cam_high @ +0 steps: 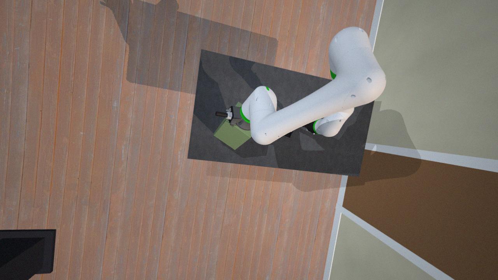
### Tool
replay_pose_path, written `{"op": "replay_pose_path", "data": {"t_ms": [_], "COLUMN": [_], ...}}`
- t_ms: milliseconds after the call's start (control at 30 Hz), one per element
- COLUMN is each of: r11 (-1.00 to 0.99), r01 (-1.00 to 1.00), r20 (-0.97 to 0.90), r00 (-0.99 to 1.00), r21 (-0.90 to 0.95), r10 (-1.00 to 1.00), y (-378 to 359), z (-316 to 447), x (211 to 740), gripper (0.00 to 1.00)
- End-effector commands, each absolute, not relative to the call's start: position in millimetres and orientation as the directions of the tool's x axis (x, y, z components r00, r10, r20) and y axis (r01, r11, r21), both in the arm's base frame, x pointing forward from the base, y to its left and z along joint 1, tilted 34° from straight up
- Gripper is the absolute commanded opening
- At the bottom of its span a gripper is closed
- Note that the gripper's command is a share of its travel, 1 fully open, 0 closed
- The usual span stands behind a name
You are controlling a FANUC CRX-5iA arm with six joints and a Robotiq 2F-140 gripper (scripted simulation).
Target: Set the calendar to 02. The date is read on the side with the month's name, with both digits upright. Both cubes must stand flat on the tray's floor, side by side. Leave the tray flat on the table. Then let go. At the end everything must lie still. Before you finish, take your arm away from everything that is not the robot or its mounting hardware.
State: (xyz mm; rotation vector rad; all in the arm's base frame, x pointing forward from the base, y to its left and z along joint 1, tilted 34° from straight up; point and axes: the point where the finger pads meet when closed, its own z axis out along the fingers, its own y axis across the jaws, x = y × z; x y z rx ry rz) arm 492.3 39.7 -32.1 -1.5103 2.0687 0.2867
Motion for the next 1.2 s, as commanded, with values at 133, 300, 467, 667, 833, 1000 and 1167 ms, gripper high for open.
{"op": "replay_pose_path", "data": {"t_ms": [133,300,467,667,833,1000,1167], "r11": [0.565,0.679,0.764,0.838,0.875,0.883,0.873], "r01": [-0.825,-0.724,-0.610,-0.451,-0.291,-0.143,-0.017], "r20": [-0.556,-0.543,-0.516,-0.464,-0.400,-0.334,-0.272], "r00": [-0.478,-0.620,-0.733,-0.840,-0.908,-0.942,-0.953], "r21": [0.019,0.120,0.209,0.308,0.388,0.447,0.487], "r10": [-0.680,-0.566,-0.444,-0.281,-0.124,0.016,0.134], "y": [32.6,28.3,24.3,19.6,15.4,11.8,8.8], "z": [-36.5,-39.4,-42.0,-45.1,-47.8,-50.2,-52.2], "x": [490.3,488.8,487.4,485.7,484.1,482.7,481.5], "gripper": [1.00,1.00,1.00,1.00,1.00,1.00,1.00]}}
